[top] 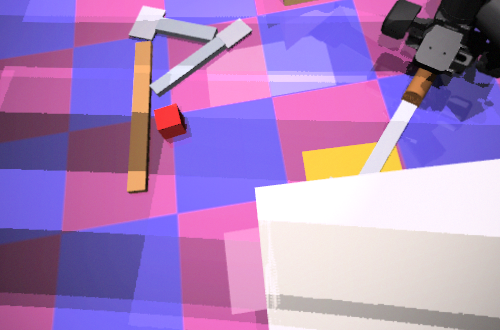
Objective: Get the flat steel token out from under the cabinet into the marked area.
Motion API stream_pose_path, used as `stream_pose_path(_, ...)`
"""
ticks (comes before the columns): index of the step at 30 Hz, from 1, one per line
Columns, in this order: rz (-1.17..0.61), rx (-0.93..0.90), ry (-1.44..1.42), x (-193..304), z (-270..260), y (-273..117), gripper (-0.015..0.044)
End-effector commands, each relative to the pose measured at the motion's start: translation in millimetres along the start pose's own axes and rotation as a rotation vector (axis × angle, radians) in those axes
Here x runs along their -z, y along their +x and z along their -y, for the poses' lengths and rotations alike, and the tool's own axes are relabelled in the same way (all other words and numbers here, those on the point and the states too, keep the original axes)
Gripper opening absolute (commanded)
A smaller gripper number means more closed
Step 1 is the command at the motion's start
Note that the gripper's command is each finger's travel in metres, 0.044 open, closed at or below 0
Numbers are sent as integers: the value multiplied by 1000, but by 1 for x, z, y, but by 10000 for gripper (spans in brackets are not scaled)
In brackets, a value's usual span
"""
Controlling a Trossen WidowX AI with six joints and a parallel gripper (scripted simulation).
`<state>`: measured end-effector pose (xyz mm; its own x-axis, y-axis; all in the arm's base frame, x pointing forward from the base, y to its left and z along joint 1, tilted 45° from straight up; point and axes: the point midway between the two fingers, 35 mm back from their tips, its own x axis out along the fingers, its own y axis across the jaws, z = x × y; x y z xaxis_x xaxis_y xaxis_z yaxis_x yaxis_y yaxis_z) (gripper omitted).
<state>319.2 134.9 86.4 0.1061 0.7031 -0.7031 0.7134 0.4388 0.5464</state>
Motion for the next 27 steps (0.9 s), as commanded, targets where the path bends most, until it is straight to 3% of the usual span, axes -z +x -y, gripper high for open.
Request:
stream_pose_path(1,2,5,0,8,1,1,0)
stream_pose_path(27,0,3,-1,30,-2,-2,0)
